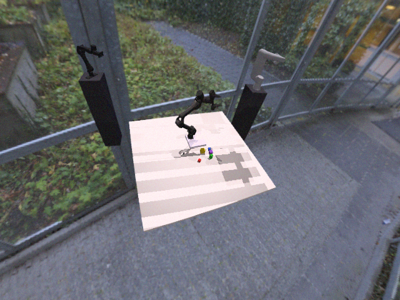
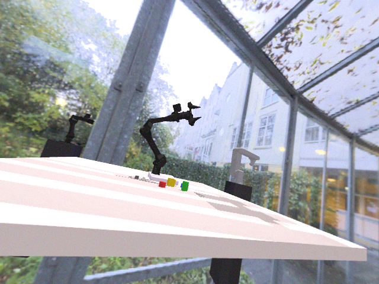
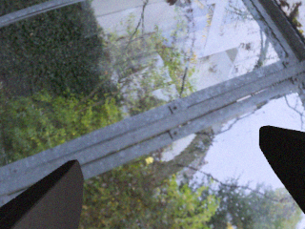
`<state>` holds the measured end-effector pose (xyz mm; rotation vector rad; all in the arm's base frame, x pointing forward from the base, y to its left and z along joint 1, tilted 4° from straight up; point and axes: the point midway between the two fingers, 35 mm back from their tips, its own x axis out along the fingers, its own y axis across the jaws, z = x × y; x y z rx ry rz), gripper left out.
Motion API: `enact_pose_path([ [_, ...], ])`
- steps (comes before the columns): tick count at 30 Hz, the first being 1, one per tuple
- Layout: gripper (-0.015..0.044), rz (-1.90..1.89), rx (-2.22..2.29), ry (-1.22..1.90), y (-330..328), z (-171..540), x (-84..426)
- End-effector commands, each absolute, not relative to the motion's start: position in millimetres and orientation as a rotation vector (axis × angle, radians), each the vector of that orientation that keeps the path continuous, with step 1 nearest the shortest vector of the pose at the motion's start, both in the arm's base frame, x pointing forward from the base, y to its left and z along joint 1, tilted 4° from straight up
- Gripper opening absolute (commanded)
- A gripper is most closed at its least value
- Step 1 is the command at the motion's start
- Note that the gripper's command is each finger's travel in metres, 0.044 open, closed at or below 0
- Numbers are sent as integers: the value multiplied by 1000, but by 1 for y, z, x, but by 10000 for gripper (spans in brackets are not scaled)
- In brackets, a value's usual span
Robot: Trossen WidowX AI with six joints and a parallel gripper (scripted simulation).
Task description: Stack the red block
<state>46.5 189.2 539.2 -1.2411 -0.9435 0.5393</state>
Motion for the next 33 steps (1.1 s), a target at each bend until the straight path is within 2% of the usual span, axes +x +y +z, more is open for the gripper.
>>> enact_pose_path([
  [1, 426, 539, -1243, -943, 190, 539, 47],
  [2, 440, 538, -1250, -940, 192, 538, 47],
  [16, 440, 556, -1433, -815, 256, 492, 81],
  [33, 440, 674, -1595, -395, 289, 393, 184],
])
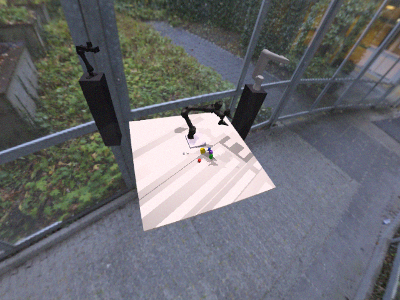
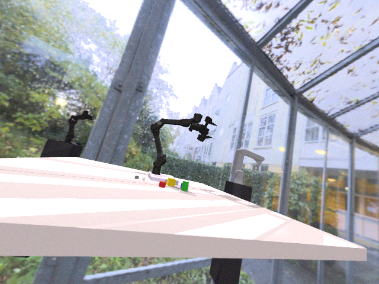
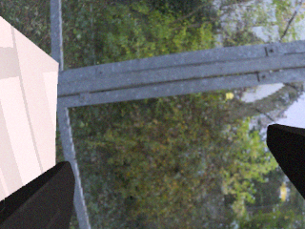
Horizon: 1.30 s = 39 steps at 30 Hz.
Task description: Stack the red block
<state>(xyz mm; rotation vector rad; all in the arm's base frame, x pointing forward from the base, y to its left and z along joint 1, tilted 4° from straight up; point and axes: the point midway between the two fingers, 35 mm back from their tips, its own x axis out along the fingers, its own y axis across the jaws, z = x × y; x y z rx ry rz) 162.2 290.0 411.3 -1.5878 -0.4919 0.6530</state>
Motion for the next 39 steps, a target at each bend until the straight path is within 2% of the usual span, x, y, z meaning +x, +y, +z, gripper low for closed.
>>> enact_pose_path([
  [1, 440, 679, -1596, -361, 288, 387, 191],
  [20, 440, 757, -1458, 347, 219, 262, 299],
  [30, 440, 743, -1245, 747, 154, 200, 326],
  [39, 440, 692, -982, 1100, 90, 150, 331],
])
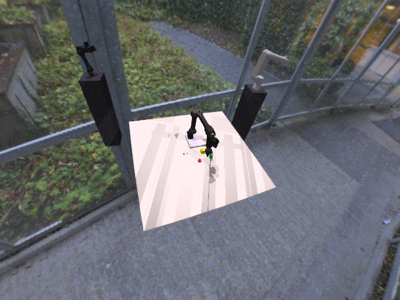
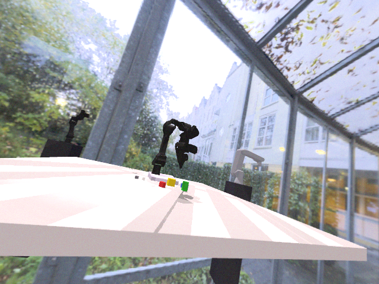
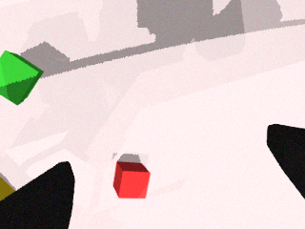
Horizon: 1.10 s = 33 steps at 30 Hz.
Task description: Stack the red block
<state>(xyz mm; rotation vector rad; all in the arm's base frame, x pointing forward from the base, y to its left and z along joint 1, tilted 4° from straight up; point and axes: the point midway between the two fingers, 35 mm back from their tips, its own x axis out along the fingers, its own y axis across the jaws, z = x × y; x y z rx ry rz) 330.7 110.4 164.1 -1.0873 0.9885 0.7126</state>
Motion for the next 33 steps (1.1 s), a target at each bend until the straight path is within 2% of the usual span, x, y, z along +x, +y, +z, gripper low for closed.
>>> enact_pose_path([
  [1, 440, 684, -948, 1137, 83, 145, 330],
  [8, 440, 623, -710, 1360, 42, 117, 322],
  [33, 440, 622, -704, 1365, 45, 70, 330],
])
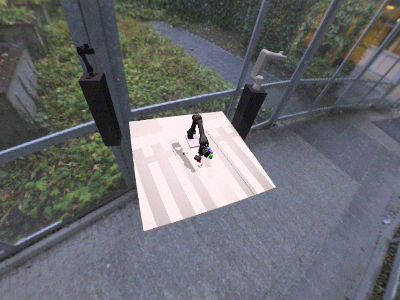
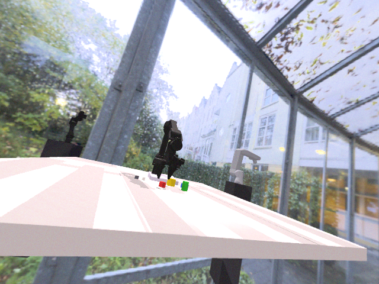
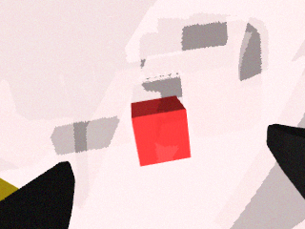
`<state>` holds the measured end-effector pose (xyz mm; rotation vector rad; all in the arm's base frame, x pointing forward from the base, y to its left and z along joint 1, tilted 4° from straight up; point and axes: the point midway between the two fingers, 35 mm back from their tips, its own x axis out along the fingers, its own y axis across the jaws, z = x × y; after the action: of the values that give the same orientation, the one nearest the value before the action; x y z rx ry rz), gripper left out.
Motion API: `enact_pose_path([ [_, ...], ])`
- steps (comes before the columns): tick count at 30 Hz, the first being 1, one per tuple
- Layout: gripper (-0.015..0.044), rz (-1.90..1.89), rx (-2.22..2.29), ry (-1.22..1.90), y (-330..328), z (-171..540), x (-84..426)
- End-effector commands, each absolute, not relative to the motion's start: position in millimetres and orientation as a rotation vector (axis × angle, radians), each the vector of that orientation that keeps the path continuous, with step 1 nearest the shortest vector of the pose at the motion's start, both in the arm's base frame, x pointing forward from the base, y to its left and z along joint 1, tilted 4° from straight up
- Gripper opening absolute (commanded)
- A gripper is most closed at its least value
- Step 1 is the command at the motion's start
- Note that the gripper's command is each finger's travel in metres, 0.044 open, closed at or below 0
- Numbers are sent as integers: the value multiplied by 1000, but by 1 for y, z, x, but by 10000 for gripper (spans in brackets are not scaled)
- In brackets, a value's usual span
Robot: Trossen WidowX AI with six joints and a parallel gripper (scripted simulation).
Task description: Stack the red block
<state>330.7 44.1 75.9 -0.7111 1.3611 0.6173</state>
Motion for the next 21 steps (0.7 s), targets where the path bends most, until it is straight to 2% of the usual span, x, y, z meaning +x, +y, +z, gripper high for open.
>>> enact_pose_path([
  [1, 440, 622, -704, 1365, 45, 69, 330],
  [21, 440, 622, -704, 1365, 45, 41, 333],
])
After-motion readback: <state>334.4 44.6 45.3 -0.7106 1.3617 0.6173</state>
